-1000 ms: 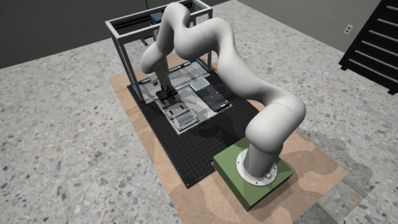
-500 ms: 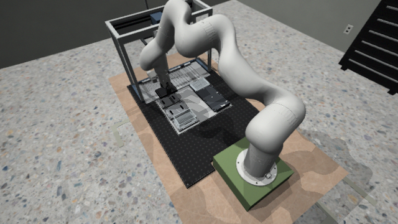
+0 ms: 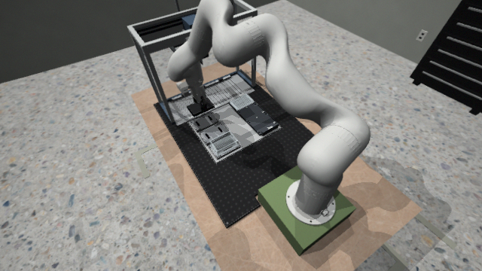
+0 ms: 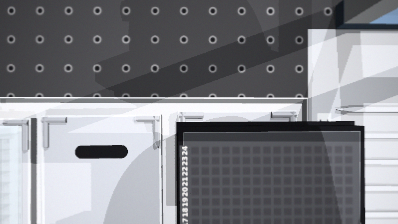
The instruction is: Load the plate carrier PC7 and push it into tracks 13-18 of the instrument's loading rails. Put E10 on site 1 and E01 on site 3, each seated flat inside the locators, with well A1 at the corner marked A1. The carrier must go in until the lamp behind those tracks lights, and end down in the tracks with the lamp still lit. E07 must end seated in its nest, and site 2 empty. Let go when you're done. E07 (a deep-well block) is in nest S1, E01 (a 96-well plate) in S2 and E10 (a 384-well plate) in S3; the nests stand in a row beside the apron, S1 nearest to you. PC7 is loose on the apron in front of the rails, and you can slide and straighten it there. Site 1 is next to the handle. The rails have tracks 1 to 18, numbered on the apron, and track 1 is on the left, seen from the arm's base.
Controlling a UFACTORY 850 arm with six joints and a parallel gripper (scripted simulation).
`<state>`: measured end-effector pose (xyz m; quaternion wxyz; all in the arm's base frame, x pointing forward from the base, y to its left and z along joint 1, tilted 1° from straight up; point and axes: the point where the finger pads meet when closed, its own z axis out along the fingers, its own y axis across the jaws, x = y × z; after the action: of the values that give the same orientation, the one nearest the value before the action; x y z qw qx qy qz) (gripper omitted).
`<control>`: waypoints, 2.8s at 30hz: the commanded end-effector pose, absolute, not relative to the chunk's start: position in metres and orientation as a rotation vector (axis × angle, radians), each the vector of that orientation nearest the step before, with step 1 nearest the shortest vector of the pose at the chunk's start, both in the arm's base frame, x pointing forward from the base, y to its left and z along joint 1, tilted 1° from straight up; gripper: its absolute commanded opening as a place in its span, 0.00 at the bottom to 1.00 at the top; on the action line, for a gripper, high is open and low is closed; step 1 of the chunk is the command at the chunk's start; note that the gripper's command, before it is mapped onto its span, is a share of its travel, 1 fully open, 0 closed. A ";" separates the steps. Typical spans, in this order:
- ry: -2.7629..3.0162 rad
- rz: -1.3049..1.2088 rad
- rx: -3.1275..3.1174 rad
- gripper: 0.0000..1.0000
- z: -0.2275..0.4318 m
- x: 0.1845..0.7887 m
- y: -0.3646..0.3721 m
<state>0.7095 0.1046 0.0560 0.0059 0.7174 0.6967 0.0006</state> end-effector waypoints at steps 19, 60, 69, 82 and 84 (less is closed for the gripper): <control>2.203 0.004 2.222 0.00 0.064 0.688 0.078; 2.202 0.004 2.222 0.00 0.063 0.578 -0.059; 2.202 0.003 2.222 0.00 0.063 0.550 -0.093; 2.202 0.003 2.222 0.00 0.063 0.515 -0.136; 2.202 0.003 2.222 0.00 0.063 0.509 -0.144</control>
<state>0.5163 -0.1330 0.0621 0.0061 0.7103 0.7039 -0.0002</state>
